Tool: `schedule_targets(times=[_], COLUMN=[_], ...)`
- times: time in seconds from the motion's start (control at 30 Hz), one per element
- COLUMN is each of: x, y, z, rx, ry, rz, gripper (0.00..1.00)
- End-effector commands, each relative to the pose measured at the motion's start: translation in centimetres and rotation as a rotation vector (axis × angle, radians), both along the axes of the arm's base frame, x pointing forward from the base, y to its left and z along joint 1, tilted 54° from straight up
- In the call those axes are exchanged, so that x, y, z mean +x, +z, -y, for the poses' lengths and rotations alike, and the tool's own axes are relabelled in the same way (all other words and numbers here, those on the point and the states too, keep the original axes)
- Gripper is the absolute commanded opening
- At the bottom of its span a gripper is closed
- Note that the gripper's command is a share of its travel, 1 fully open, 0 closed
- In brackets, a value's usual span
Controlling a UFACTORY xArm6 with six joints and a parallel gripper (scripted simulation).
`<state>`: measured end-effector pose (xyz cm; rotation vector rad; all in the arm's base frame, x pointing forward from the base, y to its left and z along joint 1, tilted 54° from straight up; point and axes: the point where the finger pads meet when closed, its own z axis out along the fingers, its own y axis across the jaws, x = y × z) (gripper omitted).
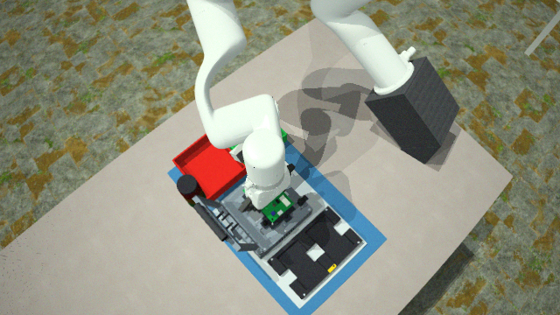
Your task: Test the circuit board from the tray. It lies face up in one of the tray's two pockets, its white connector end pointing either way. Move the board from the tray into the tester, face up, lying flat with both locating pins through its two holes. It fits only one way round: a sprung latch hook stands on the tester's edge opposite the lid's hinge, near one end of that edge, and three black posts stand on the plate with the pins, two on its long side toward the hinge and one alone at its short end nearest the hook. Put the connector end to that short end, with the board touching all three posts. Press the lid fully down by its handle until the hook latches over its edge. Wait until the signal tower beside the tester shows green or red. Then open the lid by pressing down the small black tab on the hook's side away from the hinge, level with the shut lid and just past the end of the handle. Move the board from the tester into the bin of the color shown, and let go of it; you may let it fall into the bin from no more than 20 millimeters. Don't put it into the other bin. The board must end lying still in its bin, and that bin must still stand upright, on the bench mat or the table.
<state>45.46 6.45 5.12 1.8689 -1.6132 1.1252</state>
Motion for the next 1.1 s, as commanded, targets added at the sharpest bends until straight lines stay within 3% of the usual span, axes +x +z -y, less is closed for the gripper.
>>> schedule_targets(times=[0.0, 1.07], x=[0.2, 1.0], y=[-0.3, -1.8], z=[0.4, 2.3], rx=[0.001, 0.001], ry=[0.002, 0.002], rz=[0.002, 0.002], gripper=[0.79, 0.79])
